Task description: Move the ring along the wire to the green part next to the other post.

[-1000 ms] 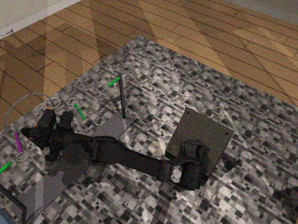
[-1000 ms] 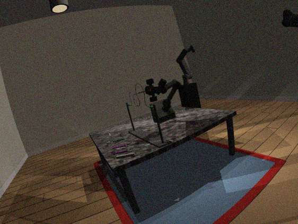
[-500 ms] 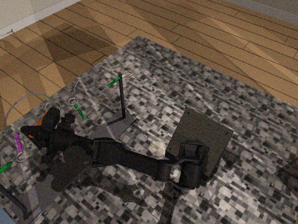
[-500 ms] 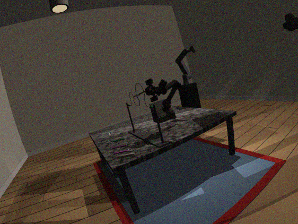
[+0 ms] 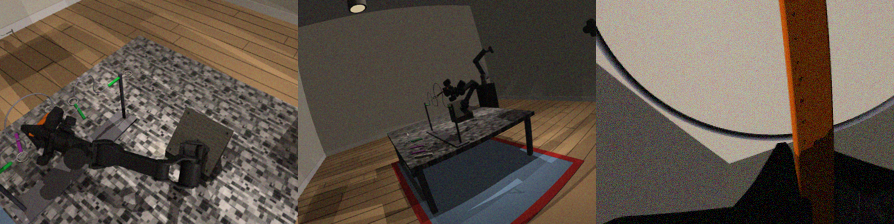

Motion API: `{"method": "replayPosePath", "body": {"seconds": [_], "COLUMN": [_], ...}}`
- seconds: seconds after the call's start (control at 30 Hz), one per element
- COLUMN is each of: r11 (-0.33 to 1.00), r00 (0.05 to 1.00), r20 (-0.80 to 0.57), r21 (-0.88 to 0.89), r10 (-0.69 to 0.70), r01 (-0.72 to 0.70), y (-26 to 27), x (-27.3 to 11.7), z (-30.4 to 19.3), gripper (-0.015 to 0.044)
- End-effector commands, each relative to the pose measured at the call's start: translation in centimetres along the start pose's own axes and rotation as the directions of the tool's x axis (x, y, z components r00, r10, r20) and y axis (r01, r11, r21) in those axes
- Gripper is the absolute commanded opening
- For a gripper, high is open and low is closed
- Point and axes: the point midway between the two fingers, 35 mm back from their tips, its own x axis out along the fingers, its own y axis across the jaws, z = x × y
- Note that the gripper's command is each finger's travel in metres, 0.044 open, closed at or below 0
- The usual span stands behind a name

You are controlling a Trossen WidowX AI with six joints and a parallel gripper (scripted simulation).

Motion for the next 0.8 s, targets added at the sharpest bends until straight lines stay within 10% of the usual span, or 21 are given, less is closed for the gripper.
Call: {"method": "replayPosePath", "body": {"seconds": [0.0,0.77], "r11": [0.999,0.999], "r00": [1.0,1.0], "r20": [0.005,-0.008], "r21": [0.029,-0.045], "r10": [0.019,-0.023], "r01": [-0.019,0.022], "y": [0.0,-3.2], "x": [0.0,-0.3], "z": [0.0,-0.3], "gripper": [-0.015,-0.015]}}
